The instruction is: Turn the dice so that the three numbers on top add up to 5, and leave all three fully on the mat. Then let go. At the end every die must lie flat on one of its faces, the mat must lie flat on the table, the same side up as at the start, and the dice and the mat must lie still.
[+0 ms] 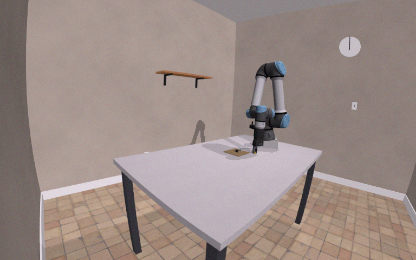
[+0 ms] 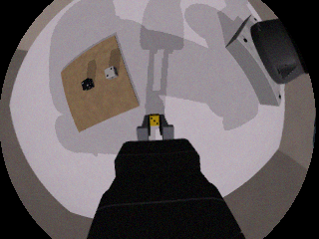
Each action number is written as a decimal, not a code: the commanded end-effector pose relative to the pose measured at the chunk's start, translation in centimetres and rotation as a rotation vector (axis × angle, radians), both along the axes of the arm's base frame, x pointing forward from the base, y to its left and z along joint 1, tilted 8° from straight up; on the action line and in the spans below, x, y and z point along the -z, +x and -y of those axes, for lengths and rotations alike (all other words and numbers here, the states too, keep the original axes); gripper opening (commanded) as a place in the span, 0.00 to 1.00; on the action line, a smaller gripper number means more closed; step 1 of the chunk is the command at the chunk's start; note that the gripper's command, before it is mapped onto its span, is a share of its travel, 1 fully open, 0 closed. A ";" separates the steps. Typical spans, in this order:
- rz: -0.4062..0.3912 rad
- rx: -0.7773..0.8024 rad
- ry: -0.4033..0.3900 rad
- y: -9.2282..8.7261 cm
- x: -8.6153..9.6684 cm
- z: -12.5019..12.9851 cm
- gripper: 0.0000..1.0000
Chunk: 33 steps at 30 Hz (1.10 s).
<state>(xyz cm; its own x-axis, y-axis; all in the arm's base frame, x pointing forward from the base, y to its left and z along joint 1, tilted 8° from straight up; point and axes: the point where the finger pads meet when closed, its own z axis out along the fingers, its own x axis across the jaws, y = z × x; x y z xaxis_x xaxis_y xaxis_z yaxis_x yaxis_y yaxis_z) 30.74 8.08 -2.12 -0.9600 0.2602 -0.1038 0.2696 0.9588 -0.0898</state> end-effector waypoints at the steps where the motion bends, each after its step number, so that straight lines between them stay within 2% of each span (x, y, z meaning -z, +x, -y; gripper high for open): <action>1: 0.001 0.000 0.000 0.0 0.0 0.0 0.34; 23: 0.001 0.000 0.000 0.0 -0.1 0.0 0.34; 33: 0.001 0.000 0.000 -0.1 -1.1 -0.1 0.34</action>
